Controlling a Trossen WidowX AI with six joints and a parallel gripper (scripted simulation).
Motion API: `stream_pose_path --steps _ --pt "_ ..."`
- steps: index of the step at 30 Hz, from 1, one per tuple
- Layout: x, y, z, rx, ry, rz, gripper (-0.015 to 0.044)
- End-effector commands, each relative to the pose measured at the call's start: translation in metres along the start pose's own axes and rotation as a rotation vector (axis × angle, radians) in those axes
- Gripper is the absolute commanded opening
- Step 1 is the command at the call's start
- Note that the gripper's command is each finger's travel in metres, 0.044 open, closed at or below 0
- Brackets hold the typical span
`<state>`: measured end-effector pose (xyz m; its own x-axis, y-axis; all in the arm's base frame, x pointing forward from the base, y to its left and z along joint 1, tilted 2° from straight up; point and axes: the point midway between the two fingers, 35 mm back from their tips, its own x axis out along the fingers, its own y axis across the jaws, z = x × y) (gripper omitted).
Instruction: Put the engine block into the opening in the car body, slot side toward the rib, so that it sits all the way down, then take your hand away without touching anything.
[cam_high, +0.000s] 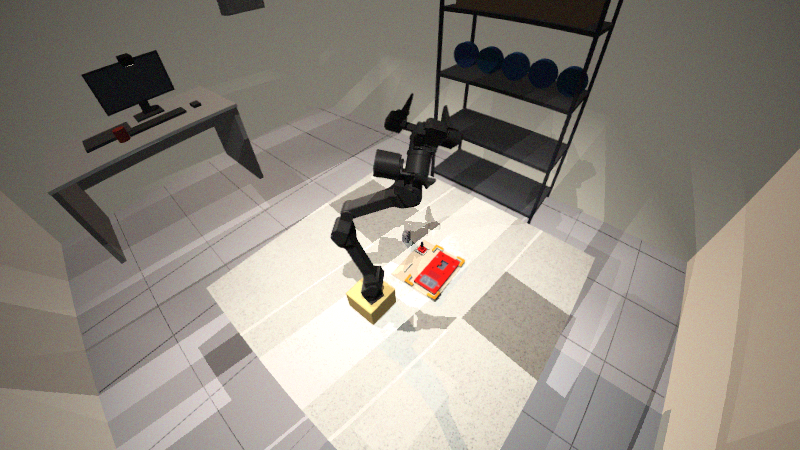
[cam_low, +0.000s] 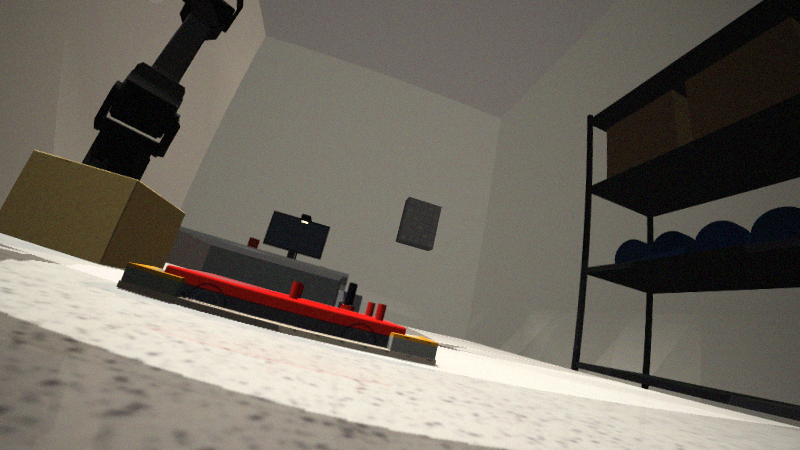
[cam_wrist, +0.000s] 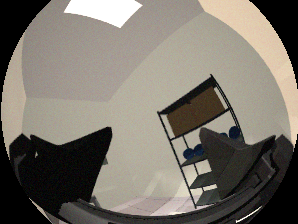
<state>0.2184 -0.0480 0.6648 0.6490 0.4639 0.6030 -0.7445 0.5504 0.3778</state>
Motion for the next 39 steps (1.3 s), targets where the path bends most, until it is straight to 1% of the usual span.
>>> stream_pose_path --steps 1,6,17,28,39 --pt "0.003 -0.015 -0.005 0.044 -0.004 -0.013 0.044" --pt "0.007 -0.03 -0.013 0.099 0.001 -0.028 0.044" --pt "0.018 -0.072 -0.022 0.071 -0.016 -0.09 0.044" --pt "0.031 -0.112 -0.045 0.074 -0.028 -0.178 0.044" --pt "0.045 -0.155 -0.093 0.097 0.068 -0.26 0.044"
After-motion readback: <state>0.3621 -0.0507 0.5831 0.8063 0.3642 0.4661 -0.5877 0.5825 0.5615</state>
